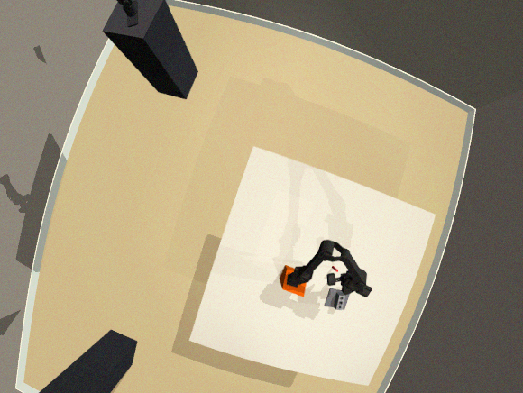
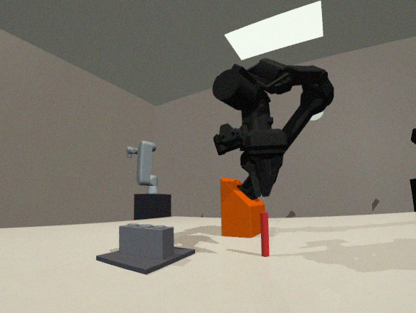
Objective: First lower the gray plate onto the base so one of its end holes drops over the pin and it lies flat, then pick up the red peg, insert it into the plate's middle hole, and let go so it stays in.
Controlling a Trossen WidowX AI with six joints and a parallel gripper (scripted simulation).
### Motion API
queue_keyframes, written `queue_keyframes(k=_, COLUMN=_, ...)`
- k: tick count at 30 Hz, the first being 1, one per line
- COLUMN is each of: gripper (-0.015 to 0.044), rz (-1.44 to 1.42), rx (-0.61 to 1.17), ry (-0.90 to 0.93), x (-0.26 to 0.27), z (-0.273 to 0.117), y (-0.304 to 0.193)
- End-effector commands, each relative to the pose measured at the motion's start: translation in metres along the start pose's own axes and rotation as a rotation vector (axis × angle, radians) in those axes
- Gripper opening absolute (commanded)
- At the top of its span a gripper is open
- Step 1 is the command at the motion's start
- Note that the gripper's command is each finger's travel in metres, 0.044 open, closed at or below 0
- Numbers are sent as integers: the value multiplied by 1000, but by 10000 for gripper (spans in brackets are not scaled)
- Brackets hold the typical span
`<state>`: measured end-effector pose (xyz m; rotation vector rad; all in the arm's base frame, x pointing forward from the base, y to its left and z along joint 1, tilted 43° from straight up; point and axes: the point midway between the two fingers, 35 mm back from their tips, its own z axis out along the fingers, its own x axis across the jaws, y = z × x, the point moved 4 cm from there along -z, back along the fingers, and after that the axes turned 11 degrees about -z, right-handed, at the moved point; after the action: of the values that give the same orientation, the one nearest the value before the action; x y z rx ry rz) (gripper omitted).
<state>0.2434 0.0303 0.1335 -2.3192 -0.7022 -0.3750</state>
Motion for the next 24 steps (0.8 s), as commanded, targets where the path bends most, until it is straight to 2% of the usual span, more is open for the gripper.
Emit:
queue_keyframes(k=1, gripper=440, rz=4, rx=4, ry=4, x=0, z=12, y=-3)
queue_keyframes(k=24, gripper=440, rz=4, rx=2, ry=2, x=1, z=45, y=-2)
